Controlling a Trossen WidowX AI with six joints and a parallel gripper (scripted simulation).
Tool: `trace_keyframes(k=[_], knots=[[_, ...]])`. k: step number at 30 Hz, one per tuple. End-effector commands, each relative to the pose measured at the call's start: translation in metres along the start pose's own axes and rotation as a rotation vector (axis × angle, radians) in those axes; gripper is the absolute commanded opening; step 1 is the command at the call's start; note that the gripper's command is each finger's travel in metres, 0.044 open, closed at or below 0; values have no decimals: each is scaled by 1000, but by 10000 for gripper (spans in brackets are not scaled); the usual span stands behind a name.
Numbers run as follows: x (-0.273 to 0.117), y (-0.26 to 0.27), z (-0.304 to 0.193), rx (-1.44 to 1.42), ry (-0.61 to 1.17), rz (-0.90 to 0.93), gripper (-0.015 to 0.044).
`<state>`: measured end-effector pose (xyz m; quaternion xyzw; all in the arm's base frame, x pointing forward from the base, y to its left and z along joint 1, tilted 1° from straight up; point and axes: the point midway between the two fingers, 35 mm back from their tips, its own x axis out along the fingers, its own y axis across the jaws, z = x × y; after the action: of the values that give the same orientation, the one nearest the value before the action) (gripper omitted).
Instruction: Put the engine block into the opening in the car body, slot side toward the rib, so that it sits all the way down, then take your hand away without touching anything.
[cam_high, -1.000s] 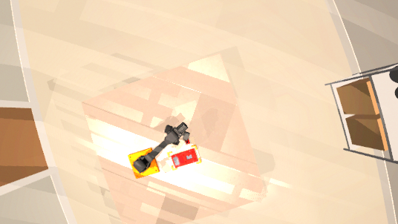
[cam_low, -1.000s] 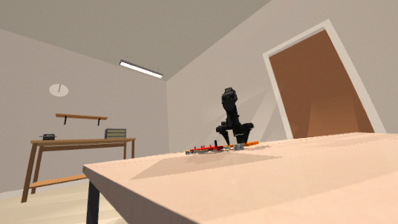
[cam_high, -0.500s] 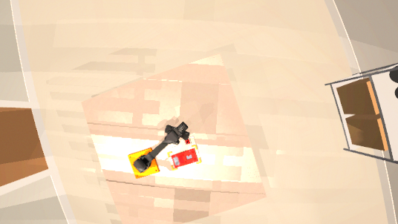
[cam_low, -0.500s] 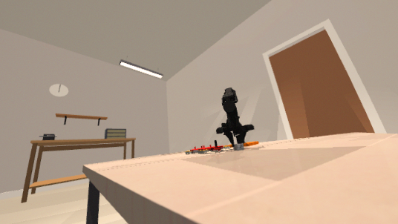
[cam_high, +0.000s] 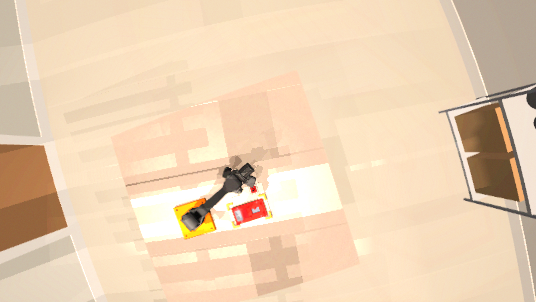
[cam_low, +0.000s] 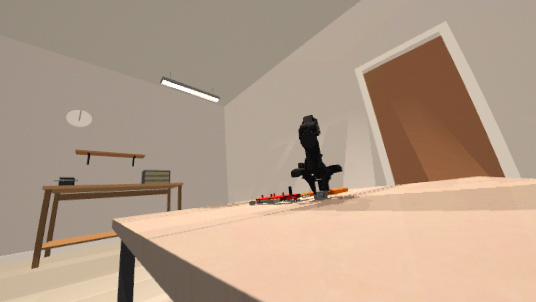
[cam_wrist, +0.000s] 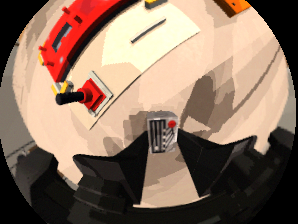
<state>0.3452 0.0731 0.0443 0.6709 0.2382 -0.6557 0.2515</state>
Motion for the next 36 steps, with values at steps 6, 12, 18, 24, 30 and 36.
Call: trace_keyframes(k=[6,12,18,24,30,36], knots=[[-27,3,-6,3,6,3,0],[-47,4,-9,3,6,3,0],[-66,4,-10,2,6,4,0],[-86,3,-9,2,6,3,0],[-105,2,-8,3,6,3,0],[-122,1,-5,3,6,3,0]])
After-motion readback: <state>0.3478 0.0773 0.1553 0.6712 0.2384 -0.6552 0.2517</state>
